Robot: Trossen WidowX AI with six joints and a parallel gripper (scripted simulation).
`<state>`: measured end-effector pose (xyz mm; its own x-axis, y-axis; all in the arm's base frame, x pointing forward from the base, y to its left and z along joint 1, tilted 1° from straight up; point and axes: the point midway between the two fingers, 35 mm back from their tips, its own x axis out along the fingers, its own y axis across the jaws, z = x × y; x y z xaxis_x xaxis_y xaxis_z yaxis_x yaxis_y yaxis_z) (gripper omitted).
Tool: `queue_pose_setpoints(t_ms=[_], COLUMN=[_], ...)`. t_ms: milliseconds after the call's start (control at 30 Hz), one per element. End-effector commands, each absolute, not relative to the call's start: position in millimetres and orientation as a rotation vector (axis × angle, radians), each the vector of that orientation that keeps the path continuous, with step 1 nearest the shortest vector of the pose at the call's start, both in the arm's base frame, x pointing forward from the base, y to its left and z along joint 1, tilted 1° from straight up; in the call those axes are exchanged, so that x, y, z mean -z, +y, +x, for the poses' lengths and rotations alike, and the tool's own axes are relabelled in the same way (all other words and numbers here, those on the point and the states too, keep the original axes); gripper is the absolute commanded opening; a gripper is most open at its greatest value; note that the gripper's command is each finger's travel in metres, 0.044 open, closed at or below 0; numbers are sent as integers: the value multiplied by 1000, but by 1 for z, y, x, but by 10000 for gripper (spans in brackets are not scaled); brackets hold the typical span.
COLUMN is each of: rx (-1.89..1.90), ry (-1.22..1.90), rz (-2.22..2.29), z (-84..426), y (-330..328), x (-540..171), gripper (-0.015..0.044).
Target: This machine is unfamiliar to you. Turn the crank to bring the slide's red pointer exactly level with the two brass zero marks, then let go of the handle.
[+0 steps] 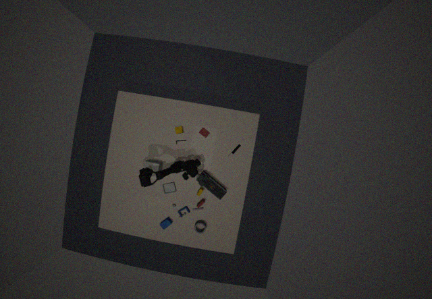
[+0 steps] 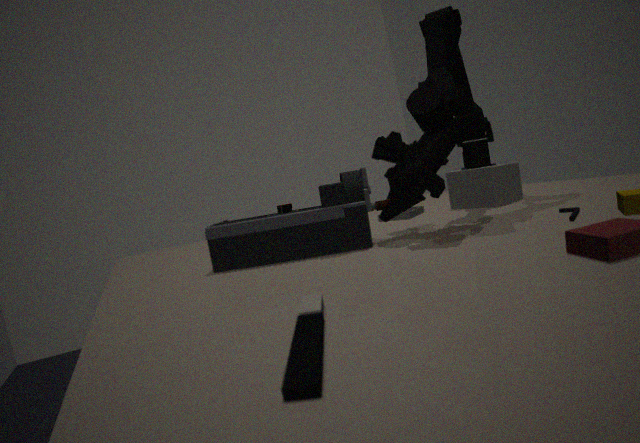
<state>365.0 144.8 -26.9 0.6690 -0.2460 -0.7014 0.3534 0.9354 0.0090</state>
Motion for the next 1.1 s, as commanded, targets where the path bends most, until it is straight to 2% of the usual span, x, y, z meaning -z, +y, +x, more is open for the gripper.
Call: queue_pose_setpoints(t_ms=[0,1067], rx=[319,319], ry=[768,768], rz=[165,165], z=[368,370], y=[153,157], x=[26,23], gripper=[0,0])
